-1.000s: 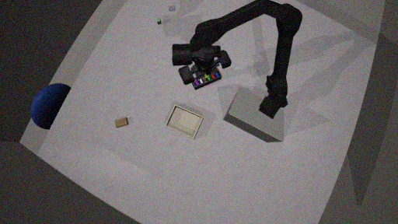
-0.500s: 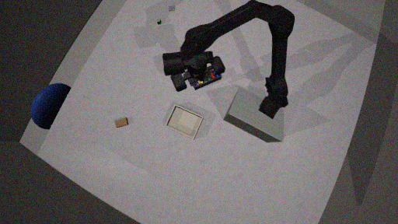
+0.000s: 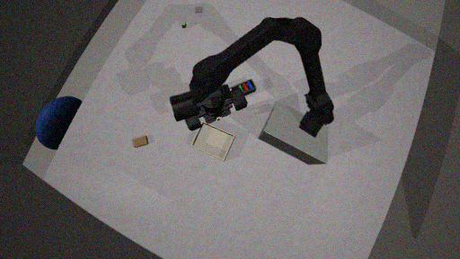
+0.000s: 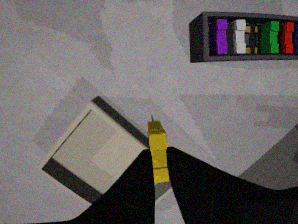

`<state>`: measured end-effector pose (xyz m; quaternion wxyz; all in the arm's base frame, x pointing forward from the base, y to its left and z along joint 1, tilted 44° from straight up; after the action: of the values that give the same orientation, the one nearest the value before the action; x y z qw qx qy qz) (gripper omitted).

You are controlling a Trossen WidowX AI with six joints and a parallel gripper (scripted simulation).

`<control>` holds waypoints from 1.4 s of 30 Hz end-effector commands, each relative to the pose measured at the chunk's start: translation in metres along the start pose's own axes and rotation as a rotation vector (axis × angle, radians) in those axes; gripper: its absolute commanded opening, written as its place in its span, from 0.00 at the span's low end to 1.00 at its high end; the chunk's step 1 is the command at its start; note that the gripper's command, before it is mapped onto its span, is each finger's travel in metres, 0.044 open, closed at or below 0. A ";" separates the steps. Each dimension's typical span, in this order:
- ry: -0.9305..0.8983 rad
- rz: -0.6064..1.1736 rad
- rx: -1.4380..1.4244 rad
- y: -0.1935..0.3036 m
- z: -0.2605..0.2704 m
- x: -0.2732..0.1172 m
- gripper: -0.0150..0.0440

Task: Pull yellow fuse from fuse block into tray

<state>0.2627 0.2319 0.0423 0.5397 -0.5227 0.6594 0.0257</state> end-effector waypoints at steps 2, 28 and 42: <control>0.000 0.003 0.004 0.023 0.014 0.000 0.25; 0.005 -0.003 0.007 0.069 0.035 0.028 0.25; 0.006 0.001 0.014 0.069 0.035 0.042 0.34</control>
<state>0.2432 0.2548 -0.0408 0.5408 -0.5185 0.6620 0.0196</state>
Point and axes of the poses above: the point midway between the two fingers, 35 mm back from their tips, its own x axis out along the fingers, its own z axis across the jaws, y = z × x, the point moved 10 cm from there along -x, back along the fingers, and after that the axes turned 12 degrees about x, right-handed, at the moved point
